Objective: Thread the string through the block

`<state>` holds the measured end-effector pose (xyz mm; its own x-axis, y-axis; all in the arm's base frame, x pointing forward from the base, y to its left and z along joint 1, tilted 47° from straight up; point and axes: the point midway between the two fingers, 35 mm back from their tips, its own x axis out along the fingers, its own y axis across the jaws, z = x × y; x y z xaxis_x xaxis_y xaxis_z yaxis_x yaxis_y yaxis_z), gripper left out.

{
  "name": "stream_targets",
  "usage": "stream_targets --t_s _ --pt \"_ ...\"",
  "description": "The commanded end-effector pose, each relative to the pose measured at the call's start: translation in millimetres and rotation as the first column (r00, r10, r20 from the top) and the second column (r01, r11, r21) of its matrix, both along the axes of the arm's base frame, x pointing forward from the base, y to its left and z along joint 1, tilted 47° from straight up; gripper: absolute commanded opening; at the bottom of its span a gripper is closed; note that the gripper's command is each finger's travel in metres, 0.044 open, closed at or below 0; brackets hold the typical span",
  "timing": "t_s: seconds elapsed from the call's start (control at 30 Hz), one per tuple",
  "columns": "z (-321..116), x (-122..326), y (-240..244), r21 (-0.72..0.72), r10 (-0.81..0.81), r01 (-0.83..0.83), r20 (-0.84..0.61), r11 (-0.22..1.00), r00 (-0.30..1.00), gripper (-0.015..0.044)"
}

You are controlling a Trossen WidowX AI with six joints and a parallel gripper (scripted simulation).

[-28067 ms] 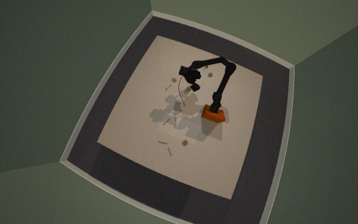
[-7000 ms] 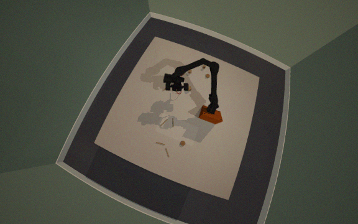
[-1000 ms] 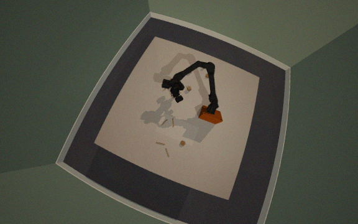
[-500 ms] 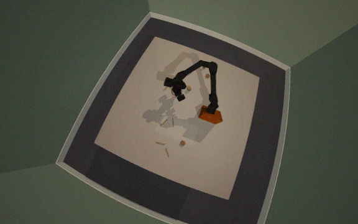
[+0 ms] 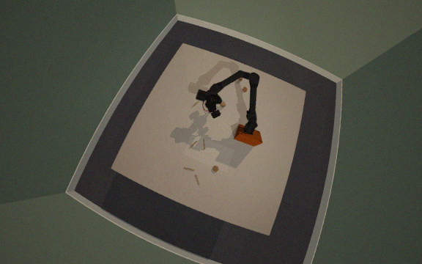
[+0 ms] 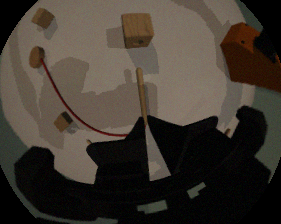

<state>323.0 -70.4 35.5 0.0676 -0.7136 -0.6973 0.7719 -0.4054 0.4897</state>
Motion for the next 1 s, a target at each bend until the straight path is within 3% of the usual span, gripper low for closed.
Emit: stream_targets --t_s 0.0,0.97 --pt "2.2 -6.6 -5.1 -0.007 0.0 0.0 -0.008 1.0 1.0 0.0" --pt "12.3 -24.6 -18.1 -0.008 0.0 0.0 -0.009 1.0 1.0 0.0"
